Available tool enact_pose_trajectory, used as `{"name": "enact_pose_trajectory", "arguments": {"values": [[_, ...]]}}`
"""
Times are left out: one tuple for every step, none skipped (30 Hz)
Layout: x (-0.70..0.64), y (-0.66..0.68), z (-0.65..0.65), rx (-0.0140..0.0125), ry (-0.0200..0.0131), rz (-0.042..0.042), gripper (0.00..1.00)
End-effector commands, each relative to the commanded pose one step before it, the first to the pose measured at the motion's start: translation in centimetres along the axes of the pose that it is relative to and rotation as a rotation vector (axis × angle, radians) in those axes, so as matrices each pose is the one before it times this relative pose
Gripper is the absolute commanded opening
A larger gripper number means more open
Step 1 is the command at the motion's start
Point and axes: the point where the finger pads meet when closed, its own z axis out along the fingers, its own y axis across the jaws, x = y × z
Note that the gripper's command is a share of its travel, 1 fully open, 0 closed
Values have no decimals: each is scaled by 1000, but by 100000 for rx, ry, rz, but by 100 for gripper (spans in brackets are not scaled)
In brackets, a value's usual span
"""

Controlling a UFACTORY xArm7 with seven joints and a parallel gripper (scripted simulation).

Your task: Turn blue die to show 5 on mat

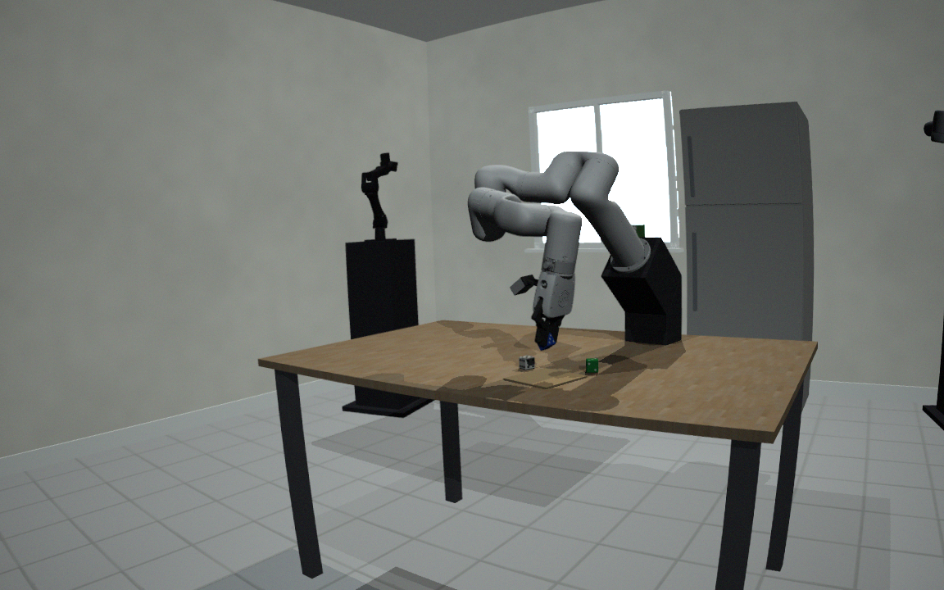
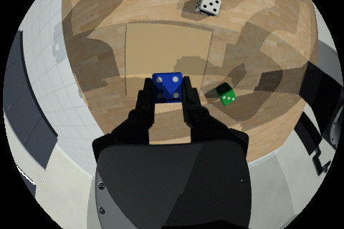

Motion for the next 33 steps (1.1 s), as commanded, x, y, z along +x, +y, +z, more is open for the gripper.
{"name": "enact_pose_trajectory", "arguments": {"values": [[216, 254, 272, -1623, -9134, -143, 27], [48, 1, -1, 3, -3312, -29, 27], [49, -52, -49, 310, -3181, 5, 27], [47, -90, -85, 533, -2819, 24, 27], [41, -105, -97, 615, -2280, 28, 27], [32, -94, -86, 547, -1637, 23, 27], [0, 0, 0, 0, 0, 0, 27], [0, 0, 0, 0, 0, 0, 27], [20, -64, -59, 372, -982, 14, 27], [9, -29, -27, 168, -417, 6, 27], [1, -5, -4, 28, -67, 1, 27], [1, 4, 3, -24, -68, -4, 27], [7, 23, 17, -146, -419, -24, 27], [16, 50, 36, -322, -985, -52, 27], [26, 74, 54, -474, -1641, -76, 27], [34, 82, 60, -531, -2283, -86, 27], [41, 71, 52, -458, -2819, -78, 27], [46, 40, 30, -262, -3178, -57, 27], [50, -1, 0, 7, -3307, -32, 27], [52, -42, -30, 275, -3187, -10, 27], [51, -71, -52, 467, -2837, 3, 27], [46, -81, -60, 535, -2303, 8, 27], [36, -72, -53, 475, -1660, 8, 27], [0, 0, 0, 0, 0, 0, 27], [0, 0, 0, 0, 0, 0, 27], [23, -49, -36, 322, -998, 5, 27], [10, -22, -16, 146, -425, 2, 27], [2, -4, -3, 24, -69, 0, 27], [1, 2, 1, -17, -67, 0, 27], [9, 12, 9, -106, -415, -3, 27], [20, 27, 19, -234, -976, -6, 27], [32, 40, 28, -344, -1624, -10, 27], [42, 44, 32, -385, -2258, -14, 27]]}}
